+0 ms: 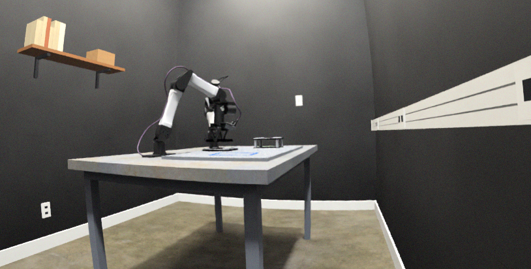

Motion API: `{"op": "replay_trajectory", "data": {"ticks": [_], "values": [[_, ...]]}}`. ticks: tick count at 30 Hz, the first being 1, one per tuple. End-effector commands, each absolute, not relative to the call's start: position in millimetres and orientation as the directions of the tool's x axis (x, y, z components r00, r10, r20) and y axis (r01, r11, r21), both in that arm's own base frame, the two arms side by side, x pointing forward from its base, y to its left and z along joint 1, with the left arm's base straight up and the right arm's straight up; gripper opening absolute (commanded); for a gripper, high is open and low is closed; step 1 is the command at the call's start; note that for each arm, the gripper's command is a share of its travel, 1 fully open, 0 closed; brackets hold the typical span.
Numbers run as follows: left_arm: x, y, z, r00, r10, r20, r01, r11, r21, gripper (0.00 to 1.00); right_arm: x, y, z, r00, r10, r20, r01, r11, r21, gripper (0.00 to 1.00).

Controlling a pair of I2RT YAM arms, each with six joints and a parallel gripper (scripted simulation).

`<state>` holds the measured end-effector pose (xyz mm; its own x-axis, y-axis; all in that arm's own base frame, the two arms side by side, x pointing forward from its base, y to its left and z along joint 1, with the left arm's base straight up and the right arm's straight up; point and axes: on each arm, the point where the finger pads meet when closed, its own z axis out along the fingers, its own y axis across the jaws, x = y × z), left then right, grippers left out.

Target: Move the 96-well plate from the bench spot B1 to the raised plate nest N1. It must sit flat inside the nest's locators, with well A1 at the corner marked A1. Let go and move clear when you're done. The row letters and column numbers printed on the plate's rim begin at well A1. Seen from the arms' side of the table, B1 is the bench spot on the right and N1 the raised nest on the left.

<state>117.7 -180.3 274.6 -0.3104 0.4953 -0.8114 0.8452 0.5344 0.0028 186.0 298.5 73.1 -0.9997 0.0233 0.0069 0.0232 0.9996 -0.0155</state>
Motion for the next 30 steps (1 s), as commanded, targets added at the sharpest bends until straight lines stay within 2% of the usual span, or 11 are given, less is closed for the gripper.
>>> {"op": "replay_trajectory", "data": {"ticks": [1, 5, 10, 24, 30], "values": [[113.3, -179.9, 278.8, -0.300, 0.497, -0.814, 0.854, 0.519, 0.003, 1.00, 191.3, 302.1, 79.9, -1.000, 0.020, -0.005, 0.020, 1.000, -0.002, 0.81], [113.1, -179.7, 279.4, -0.298, 0.495, -0.816, 0.854, 0.519, 0.003, 1.00, 203.4, 311.7, 70.0, -0.999, 0.019, -0.034, 0.018, 0.999, 0.028, 0.81], [113.4, -180.1, 280.3, -0.296, 0.492, -0.819, 0.854, 0.520, 0.003, 1.00, 193.6, 296.5, 56.5, -1.000, 0.023, 0.005, 0.023, 0.999, -0.026, 0.81], [113.4, -180.1, 280.3, -0.296, 0.492, -0.819, 0.854, 0.520, 0.003, 1.00, 195.3, 302.3, 66.4, -0.999, 0.026, -0.028, 0.026, 0.999, 0.026, 0.81], [113.4, -180.1, 280.3, -0.296, 0.492, -0.819, 0.854, 0.520, 0.003, 1.00, 194.7, 300.9, 48.0, -0.999, 0.028, -0.015, 0.028, 1.000, -0.001, 0.81]]}}
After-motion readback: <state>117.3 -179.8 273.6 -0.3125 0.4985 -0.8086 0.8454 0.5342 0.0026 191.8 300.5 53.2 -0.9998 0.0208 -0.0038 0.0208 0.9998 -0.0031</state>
